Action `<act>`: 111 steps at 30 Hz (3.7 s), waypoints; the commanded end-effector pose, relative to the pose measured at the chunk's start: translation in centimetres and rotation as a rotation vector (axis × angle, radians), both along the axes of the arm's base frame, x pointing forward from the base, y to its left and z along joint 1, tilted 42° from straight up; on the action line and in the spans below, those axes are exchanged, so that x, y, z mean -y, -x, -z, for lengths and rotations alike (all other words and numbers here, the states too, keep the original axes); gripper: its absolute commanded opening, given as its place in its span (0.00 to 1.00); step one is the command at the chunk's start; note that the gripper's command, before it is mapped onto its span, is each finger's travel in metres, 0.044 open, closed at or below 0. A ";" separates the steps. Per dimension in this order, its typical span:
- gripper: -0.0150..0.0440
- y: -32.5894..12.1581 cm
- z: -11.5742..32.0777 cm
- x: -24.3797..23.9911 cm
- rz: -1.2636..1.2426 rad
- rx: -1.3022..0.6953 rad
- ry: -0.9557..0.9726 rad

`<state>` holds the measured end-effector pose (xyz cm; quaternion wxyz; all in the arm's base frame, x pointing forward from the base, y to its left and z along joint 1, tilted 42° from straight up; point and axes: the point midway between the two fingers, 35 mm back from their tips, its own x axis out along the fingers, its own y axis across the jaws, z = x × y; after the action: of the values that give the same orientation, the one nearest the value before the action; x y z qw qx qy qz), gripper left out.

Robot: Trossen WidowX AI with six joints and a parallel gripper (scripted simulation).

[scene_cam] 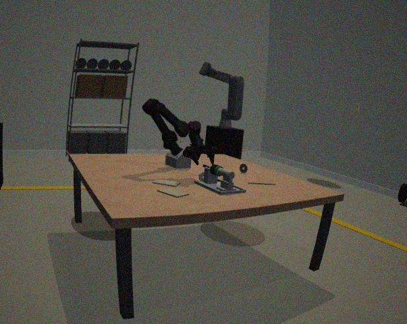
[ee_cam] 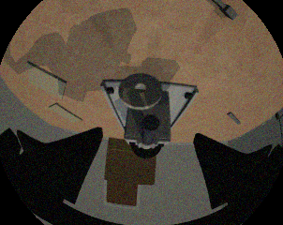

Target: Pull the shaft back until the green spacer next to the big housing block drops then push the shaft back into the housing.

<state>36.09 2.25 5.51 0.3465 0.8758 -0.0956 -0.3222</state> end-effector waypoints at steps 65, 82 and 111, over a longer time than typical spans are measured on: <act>1.00 -3.2 2.2 2.0 0.000 -0.001 0.004; 0.33 -3.2 2.1 1.8 0.002 0.002 0.002; 0.25 -1.7 2.2 2.0 0.000 -0.002 0.004</act>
<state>38.11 0.30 3.39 0.3484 0.8750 -0.0952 -0.3223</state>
